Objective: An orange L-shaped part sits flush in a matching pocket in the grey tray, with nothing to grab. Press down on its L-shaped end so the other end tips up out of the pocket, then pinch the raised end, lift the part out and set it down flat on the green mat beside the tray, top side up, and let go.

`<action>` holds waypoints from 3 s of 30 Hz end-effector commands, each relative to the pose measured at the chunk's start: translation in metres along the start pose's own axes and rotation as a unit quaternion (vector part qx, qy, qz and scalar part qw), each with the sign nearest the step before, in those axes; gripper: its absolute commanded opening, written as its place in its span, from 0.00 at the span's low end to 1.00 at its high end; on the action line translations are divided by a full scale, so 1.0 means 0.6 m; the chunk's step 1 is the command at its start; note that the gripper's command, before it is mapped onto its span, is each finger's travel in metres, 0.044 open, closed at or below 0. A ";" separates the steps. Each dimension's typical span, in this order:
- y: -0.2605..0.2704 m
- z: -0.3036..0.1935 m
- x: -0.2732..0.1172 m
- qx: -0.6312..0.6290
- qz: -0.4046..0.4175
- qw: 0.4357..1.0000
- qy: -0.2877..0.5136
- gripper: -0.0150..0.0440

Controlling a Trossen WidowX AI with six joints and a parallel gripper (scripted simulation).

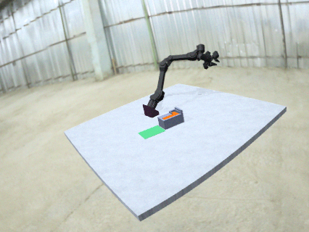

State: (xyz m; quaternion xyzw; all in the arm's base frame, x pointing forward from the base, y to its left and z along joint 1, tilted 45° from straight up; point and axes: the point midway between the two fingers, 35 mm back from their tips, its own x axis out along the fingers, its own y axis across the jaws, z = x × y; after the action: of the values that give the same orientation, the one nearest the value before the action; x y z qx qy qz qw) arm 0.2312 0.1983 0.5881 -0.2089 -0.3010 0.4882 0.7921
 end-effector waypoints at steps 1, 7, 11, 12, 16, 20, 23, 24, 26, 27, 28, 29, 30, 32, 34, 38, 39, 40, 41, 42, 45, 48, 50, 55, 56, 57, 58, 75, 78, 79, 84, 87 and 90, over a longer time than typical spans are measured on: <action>-0.028 -0.124 -0.012 0.068 -0.024 0.993 0.094 0.56; -0.049 -0.291 -0.066 0.165 -0.054 0.959 0.224 0.56; -0.050 -0.393 -0.125 0.236 -0.075 0.920 0.303 0.56; -0.049 -0.416 -0.142 0.254 -0.081 0.909 0.322 0.56; -0.036 -0.503 -0.220 0.331 -0.104 0.852 0.391 0.56; -0.009 -0.574 -0.311 0.414 -0.129 0.780 0.450 0.56; 0.022 -0.615 -0.383 0.482 -0.146 0.715 0.486 0.56; 0.034 -0.626 -0.407 0.505 -0.151 0.691 0.495 0.56; 0.061 -0.643 -0.456 0.553 -0.160 0.639 0.511 0.56; 0.076 -0.649 -0.481 0.578 -0.165 0.610 0.516 0.56; 0.092 -0.654 -0.505 0.603 -0.169 0.581 0.520 0.56; 0.109 -0.656 -0.528 0.628 -0.172 0.551 0.522 0.56; 0.125 -0.657 -0.550 0.653 -0.175 0.520 0.523 0.56; 0.159 -0.653 -0.590 0.702 -0.179 0.456 0.517 0.56; 0.192 -0.642 -0.624 0.749 -0.180 0.391 0.504 0.56; 0.222 -0.627 -0.652 0.793 -0.178 0.327 0.483 0.56; 0.222 -0.627 -0.652 0.793 -0.178 0.327 0.483 0.56; 0.222 -0.627 -0.652 0.793 -0.178 0.327 0.483 0.56; 0.222 -0.627 -0.652 0.793 -0.178 0.327 0.483 0.56; 0.222 -0.627 -0.652 0.793 -0.178 0.327 0.483 0.56; 0.222 -0.627 -0.652 0.793 -0.178 0.327 0.483 0.56; 0.233 -0.640 -0.643 0.792 -0.179 0.328 0.483 0.56; 0.249 -0.658 -0.630 0.792 -0.179 0.328 0.483 0.56; 0.299 -0.699 -0.594 0.793 -0.178 0.329 0.482 0.56; 0.301 -0.700 -0.593 0.793 -0.178 0.329 0.481 0.56; 0.301 -0.700 -0.593 0.793 -0.178 0.329 0.481 0.56; 0.301 -0.700 -0.593 0.793 -0.178 0.329 0.481 0.56; 0.324 -0.723 -0.575 0.793 -0.178 0.329 0.481 0.56; 0.330 -0.728 -0.571 0.793 -0.178 0.329 0.481 0.56; 0.331 -0.729 -0.570 0.793 -0.178 0.329 0.481 0.56; 0.339 -0.736 -0.564 0.793 -0.177 0.329 0.481 0.56; 0.340 -0.736 -0.564 0.793 -0.177 0.329 0.481 0.56; 0.340 -0.736 -0.564 0.793 -0.177 0.329 0.481 0.56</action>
State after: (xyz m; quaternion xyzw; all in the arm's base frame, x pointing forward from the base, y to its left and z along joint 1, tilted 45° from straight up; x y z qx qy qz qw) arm 0.2842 -0.0372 0.0478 0.3796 0.6317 0.1544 0.6581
